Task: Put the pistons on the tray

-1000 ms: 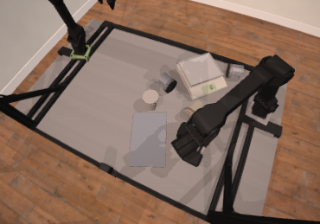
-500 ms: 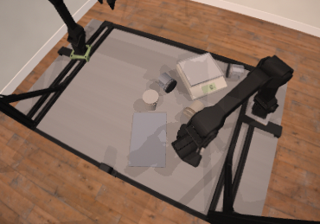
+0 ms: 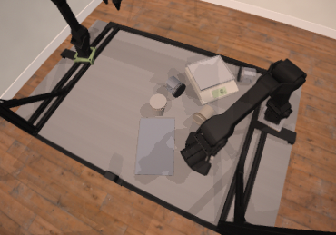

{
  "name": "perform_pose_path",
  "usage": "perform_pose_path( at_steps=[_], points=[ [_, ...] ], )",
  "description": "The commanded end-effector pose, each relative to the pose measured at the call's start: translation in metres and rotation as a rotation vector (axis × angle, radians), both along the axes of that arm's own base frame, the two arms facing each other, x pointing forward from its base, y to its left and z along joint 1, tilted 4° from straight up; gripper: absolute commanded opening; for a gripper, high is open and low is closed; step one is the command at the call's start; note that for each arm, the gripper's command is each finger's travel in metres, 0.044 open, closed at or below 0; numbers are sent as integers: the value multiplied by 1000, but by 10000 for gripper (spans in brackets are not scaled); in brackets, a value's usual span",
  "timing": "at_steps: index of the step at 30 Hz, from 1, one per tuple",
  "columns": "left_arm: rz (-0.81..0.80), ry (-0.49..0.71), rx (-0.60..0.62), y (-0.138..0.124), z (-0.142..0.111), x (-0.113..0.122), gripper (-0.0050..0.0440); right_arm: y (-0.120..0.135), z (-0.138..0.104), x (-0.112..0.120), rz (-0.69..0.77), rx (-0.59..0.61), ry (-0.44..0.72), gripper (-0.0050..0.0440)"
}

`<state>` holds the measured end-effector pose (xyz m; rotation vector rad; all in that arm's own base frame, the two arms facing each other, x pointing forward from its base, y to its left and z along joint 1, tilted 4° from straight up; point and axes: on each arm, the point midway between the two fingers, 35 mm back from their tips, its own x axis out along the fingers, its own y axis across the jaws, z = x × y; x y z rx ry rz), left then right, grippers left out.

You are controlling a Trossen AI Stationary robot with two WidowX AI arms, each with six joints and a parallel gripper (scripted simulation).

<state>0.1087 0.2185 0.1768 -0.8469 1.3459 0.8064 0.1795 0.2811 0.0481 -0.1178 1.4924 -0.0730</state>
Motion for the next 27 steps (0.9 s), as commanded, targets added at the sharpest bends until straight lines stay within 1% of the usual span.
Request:
perform_pose_path(
  at_steps=[1, 3, 4, 27],
  points=[
    [-1, -2, -2, 0, 0, 0, 440, -5, -12, -1, 2, -23, 7, 378],
    [-1, -2, -2, 0, 0, 0, 440, -5, -12, -1, 4, -25, 8, 378],
    [-1, -2, -2, 0, 0, 0, 440, -5, -12, -1, 4, -25, 8, 158],
    [-1, -2, -2, 0, 0, 0, 440, -5, -12, -1, 4, -25, 8, 158]
  ],
)
